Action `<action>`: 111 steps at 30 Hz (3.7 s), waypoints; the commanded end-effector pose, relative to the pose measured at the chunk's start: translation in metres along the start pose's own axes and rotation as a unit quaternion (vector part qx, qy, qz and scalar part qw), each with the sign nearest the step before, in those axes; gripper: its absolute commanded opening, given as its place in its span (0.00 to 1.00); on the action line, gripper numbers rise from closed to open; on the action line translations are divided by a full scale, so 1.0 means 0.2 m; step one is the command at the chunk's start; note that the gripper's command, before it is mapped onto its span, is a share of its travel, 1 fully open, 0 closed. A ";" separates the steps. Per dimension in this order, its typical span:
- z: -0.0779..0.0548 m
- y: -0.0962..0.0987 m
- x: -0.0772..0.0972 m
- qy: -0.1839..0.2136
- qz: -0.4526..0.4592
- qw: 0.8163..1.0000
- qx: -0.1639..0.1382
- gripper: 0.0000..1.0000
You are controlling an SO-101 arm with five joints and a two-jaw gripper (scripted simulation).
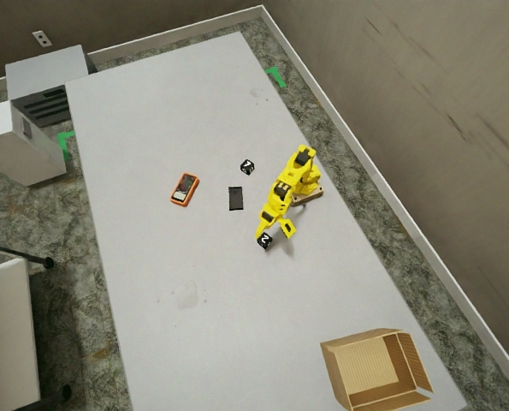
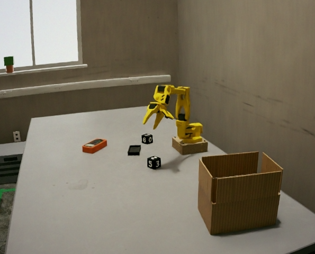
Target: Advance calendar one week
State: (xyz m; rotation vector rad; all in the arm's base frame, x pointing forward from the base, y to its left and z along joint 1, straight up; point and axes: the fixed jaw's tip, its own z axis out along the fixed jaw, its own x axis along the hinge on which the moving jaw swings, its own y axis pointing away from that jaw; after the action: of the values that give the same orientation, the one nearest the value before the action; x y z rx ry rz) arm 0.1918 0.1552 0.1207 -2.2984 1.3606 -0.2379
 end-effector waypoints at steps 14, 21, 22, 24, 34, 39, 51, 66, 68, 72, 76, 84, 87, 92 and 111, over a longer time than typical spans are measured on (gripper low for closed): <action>0.08 0.05 0.02 0.008 0.001 0.999 -0.039 0.35; 0.23 0.16 0.04 0.022 0.001 0.992 -0.122 0.35; 0.23 0.16 0.04 0.022 0.001 0.992 -0.122 0.35; 0.28 0.20 0.05 0.027 0.001 0.988 -0.152 0.35; 0.40 0.36 0.07 0.042 0.001 0.970 -0.241 0.35; 0.40 0.36 0.07 0.043 0.001 0.969 -0.243 0.35; 0.41 0.37 0.08 0.043 0.001 0.969 -0.244 0.35; 0.43 0.37 0.08 0.043 0.001 0.969 -0.244 0.35; 0.43 0.38 0.08 0.043 0.001 0.969 -0.244 0.35; 0.45 0.38 0.08 0.043 0.001 0.969 -0.244 0.35; 0.47 0.39 0.08 0.043 0.001 0.969 -0.244 0.35; 0.53 0.42 0.09 0.043 0.001 0.969 -0.244 0.35; 0.55 0.44 0.09 0.043 0.001 0.969 -0.244 0.35; 0.56 0.45 0.09 0.043 0.001 0.969 -0.244 0.35; 0.59 0.46 0.09 0.043 0.001 0.969 -0.244 0.35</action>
State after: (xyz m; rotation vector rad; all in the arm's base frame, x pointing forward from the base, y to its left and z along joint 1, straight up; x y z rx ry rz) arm 0.1738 0.1403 -0.0233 -2.6935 1.5943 -0.0091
